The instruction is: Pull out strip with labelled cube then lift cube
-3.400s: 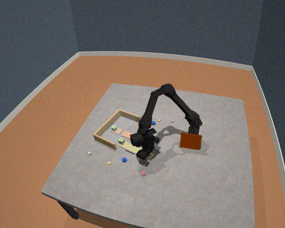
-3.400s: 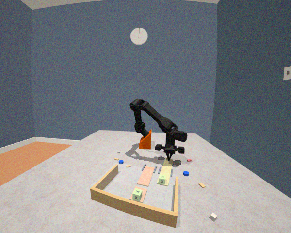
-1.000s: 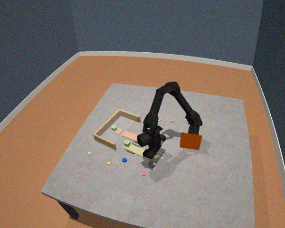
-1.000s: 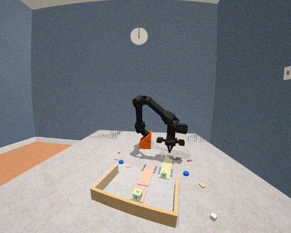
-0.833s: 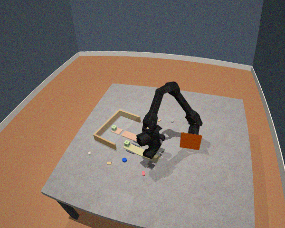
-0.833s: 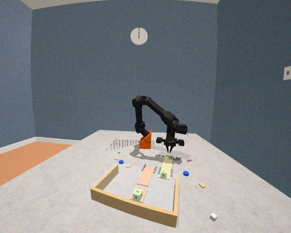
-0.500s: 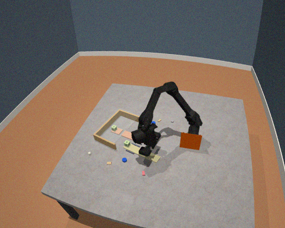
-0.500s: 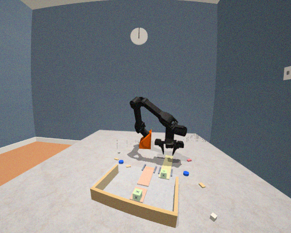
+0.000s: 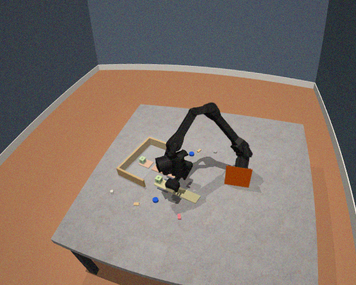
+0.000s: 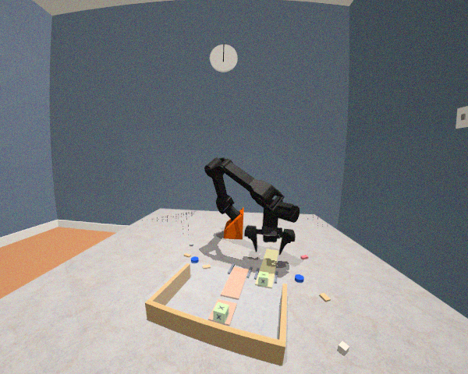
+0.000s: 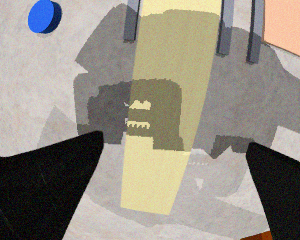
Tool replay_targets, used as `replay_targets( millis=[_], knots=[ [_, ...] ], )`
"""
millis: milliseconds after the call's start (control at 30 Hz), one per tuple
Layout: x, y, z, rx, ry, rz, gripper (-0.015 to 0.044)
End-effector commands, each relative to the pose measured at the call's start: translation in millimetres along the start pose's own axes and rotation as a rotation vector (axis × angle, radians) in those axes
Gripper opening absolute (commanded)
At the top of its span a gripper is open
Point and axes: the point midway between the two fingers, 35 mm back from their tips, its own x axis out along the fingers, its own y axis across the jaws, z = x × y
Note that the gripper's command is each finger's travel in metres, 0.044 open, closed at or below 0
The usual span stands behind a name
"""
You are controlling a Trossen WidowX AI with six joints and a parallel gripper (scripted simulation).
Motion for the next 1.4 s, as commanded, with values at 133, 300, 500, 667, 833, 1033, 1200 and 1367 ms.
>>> replay_targets(
  millis=[133, 300, 500, 667, 833, 1033, 1200, 1367],
  knots=[
    [-5, -3, 28, -0.002, -0.009, -0.001, 0.0440],
    [-8, -5, 44, -0.001, -0.009, -0.001, 0.0440],
    [-13, -7, 65, 0.000, -0.010, -0.001, 0.0440],
    [-16, -9, 81, 0.000, -0.011, -0.001, 0.0440],
    [-19, -9, 99, 0.001, -0.011, -0.001, 0.0440],
    [-23, -10, 119, 0.002, -0.012, -0.002, 0.0440],
    [-25, -10, 135, 0.002, -0.013, -0.002, 0.0440],
    [-22, -10, 136, 0.002, -0.013, -0.002, 0.0335]
  ],
)
